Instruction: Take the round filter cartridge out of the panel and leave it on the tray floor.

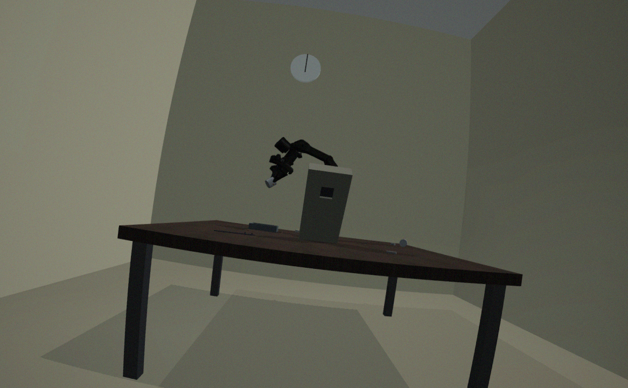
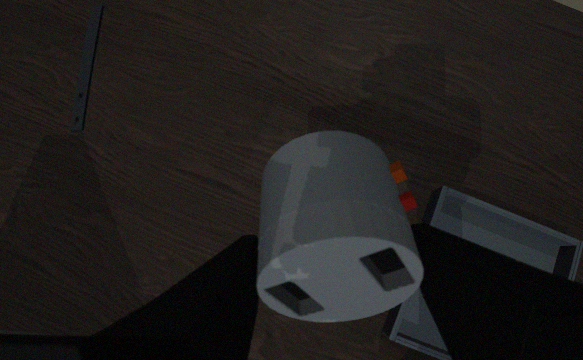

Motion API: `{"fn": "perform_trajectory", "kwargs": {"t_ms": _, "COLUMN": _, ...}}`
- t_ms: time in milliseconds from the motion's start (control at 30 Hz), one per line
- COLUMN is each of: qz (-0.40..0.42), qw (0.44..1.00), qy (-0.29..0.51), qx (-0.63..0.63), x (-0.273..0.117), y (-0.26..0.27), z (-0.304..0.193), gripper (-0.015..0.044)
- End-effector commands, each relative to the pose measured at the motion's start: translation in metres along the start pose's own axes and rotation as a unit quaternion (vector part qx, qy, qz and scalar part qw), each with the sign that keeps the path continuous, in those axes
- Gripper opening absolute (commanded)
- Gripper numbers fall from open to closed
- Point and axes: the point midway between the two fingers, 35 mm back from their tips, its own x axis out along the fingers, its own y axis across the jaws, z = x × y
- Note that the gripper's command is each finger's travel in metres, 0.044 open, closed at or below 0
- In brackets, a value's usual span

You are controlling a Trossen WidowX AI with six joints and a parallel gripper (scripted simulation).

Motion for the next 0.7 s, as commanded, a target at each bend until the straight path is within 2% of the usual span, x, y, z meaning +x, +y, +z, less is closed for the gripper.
{"fn": "perform_trajectory", "kwargs": {"t_ms": 0, "qz": -0.015, "qw": 1.0, "qy": -0.002, "qx": 0.025, "x": 0.008, "y": -0.014, "z": -0.005, "gripper": 0.0}}
{"fn": "perform_trajectory", "kwargs": {"t_ms": 667, "qz": -0.099, "qw": 0.982, "qy": -0.002, "qx": 0.161, "x": 0.063, "y": -0.1, "z": -0.056, "gripper": 0.0}}
